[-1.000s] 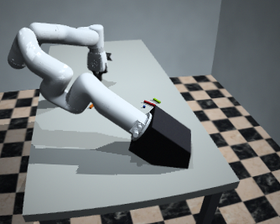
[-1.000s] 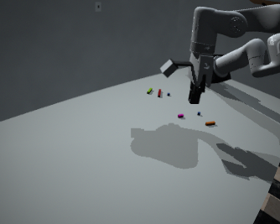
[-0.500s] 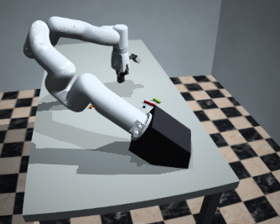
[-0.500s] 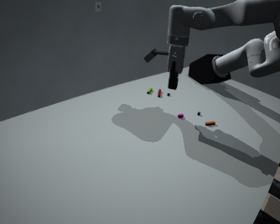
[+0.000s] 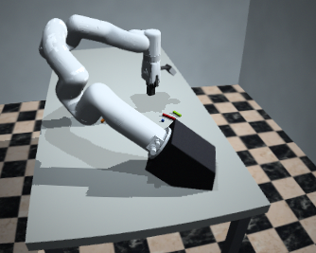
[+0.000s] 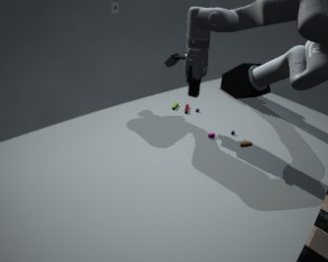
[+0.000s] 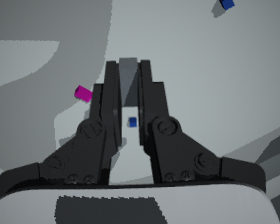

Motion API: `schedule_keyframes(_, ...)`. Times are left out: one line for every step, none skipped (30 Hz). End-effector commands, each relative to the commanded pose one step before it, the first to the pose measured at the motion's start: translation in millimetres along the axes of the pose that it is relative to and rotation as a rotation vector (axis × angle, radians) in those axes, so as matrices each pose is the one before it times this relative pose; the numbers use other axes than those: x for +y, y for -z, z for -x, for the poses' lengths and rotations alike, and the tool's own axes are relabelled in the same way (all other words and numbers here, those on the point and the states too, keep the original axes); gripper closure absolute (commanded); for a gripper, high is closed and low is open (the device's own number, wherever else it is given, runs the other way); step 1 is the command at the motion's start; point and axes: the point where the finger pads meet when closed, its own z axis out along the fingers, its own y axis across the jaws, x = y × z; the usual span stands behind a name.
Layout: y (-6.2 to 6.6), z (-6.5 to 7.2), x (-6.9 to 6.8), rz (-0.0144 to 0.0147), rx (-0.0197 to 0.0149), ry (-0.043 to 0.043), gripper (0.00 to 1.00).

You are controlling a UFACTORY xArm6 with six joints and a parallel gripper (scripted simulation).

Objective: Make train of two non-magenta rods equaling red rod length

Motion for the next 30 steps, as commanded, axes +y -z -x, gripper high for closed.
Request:
schedule_keyframes(0.85, -1.18, 0.14, -0.00111, 0.00177, -0.00176, 0.96)
schedule_keyframes(-0.02, 0.00, 0.00, 0.00000, 0.00000, 0.00000, 0.96)
schedule_keyframes(0.00, 0.00, 0.00, 0.00000, 0.00000, 0.00000, 0.96)
schedule_keyframes(0.00, 0.00, 0.00, 0.00000, 0.00000, 0.00000, 0.96)
schedule_keyframes(-0.13, 0.00, 0.00, 0.00000, 0.00000, 0.00000, 0.96)
schedule_keyframes(-0.34, 0.00, 0.00, 0.00000, -0.00001, 0.00000, 0.96)
schedule_keyframes(-0.62, 0.00, -0.01, 0.00000, -0.00001, 0.00000, 0.96)
schedule_keyframes(-0.97, 0.00, -0.01, 0.00001, -0.00002, 0.00000, 0.96)
schedule_keyframes(-1.35, 0.00, 0.00, 0.00002, -0.00002, -0.00001, 0.96)
schedule_keyframes(-1.76, 0.00, 0.00, 0.00003, -0.00002, -0.00002, 0.96)
schedule_keyframes(-2.18, -0.01, -0.01, -0.00001, -0.00001, 0.00001, 0.96)
schedule_keyframes(-2.60, 0.00, 0.00, 0.00001, 0.00001, -0.00001, 0.96)
schedule_keyframes(-2.99, -0.01, -0.01, -0.00001, -0.00001, 0.00001, 0.96)
schedule_keyframes(-3.36, -0.01, -0.01, 0.00000, 0.00000, 0.00000, 0.96)
schedule_keyframes(-3.68, -0.01, 0.00, 0.00001, 0.00001, -0.00001, 0.96)
schedule_keyframes(-3.96, -0.01, -0.01, 0.00000, 0.00000, 0.00000, 0.96)
schedule_keyframes(-4.18, -0.01, -0.01, -0.00001, 0.00000, 0.00001, 0.96)
schedule_keyframes(-4.36, -0.01, -0.01, 0.00000, 0.00000, 0.00000, 0.96)
schedule_keyframes(-4.48, -0.01, -0.01, 0.00000, 0.00000, 0.00000, 0.96)
schedule_keyframes(0.00, 0.00, 0.00, 0.00000, 0.00000, 0.00000, 0.96)
schedule_keyframes(0.00, 0.00, 0.00, 0.00000, 0.00000, 0.00000, 0.96)
schedule_keyframes(-4.54, -0.01, -0.01, 0.00000, 0.00000, 0.00000, 0.96)
schedule_keyframes(-4.55, -0.01, -0.01, 0.00000, 0.00000, 0.00000, 0.96)
schedule_keyframes(-4.50, -0.01, -0.01, 0.00000, 0.00000, 0.00000, 0.96)
schedule_keyframes(-4.41, -0.01, -0.01, 0.00000, 0.00000, 0.00000, 0.96)
schedule_keyframes(-4.26, -0.01, -0.01, 0.00001, 0.00000, 0.00000, 0.96)
schedule_keyframes(-4.07, -0.01, -0.01, 0.00001, 0.00000, 0.00000, 0.96)
schedule_keyframes(-3.83, -0.01, -0.02, -0.00001, -0.00001, 0.00001, 0.96)
schedule_keyframes(-3.56, -0.01, -0.01, 0.00000, 0.00000, 0.00000, 0.96)
schedule_keyframes(-3.26, -0.01, 0.00, 0.00001, 0.00001, -0.00001, 0.96)
